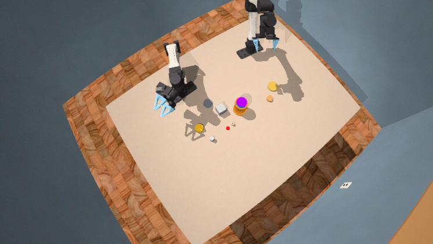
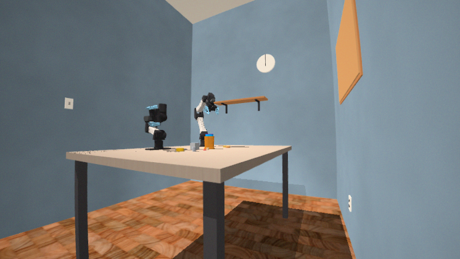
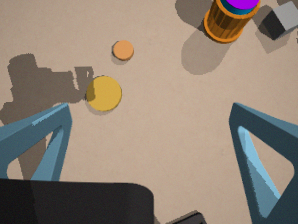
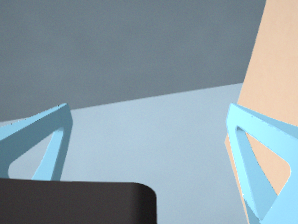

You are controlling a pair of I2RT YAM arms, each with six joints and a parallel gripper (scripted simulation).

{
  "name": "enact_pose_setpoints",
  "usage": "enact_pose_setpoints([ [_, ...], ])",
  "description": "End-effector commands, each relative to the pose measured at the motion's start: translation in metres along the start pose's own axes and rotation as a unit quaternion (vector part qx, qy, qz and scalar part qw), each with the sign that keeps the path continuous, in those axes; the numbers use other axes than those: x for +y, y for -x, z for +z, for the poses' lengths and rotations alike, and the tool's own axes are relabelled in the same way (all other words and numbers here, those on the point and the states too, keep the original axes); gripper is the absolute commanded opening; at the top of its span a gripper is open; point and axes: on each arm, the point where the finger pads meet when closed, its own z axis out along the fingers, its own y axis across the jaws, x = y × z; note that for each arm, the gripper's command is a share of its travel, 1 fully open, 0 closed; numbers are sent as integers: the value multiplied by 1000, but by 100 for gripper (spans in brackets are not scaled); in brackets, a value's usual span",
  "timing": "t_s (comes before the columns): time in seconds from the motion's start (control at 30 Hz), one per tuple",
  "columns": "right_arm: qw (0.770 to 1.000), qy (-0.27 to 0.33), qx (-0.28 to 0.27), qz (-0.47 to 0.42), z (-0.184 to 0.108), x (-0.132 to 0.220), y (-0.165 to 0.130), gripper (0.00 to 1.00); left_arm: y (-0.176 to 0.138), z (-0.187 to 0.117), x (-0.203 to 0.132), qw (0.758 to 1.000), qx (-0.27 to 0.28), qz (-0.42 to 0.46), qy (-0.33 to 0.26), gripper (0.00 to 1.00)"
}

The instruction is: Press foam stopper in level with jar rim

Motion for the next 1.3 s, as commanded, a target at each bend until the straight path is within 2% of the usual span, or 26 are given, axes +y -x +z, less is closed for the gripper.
enact_pose_setpoints([
  [0.0, 1000, 2, 0, 2, 0, 2, 0, 98, 2, -1, 0, 1000, -3, 0, 0, 100],
  [0.03, 1000, 2, 0, 2, 0, 2, 0, 98, 2, -1, 0, 1000, -4, 0, 0, 100],
  [0.07, 1000, 2, 0, 2, 0, 2, 0, 98, 1, -1, 0, 1000, -3, 0, 0, 0],
  [0.6, 1000, 2, 0, 2, 0, 2, 0, 98, 2, -1, 0, 1000, -4, 0, 0, 0],
  [0.63, 1000, -12, 20, -15, 0, 4, -11, 98, -3, 16, 5, 1000, 18, -9, 7, 0],
  [0.83, 993, -61, 85, -56, -1, -8, -39, 98, 15, 14, 10, 999, -28, -16, 16, 0],
  [1.07, 963, -146, 195, -118, -11, -24, -88, 98, 35, 30, 22, 997, -62, -31, 31, 0],
  [1.13, 963, -146, 195, -118, -11, -24, -88, 98, 35, 30, 22, 997, -62, -31, 31, 0],
  [1.2, 951, -165, 226, -132, -17, -28, -103, 98, 40, 19, 24, 995, -90, -34, 34, 0],
  [1.27, 938, -187, 253, -145, -22, -32, -115, 98, 45, 26, 28, 994, -95, -38, 39, 0],
])
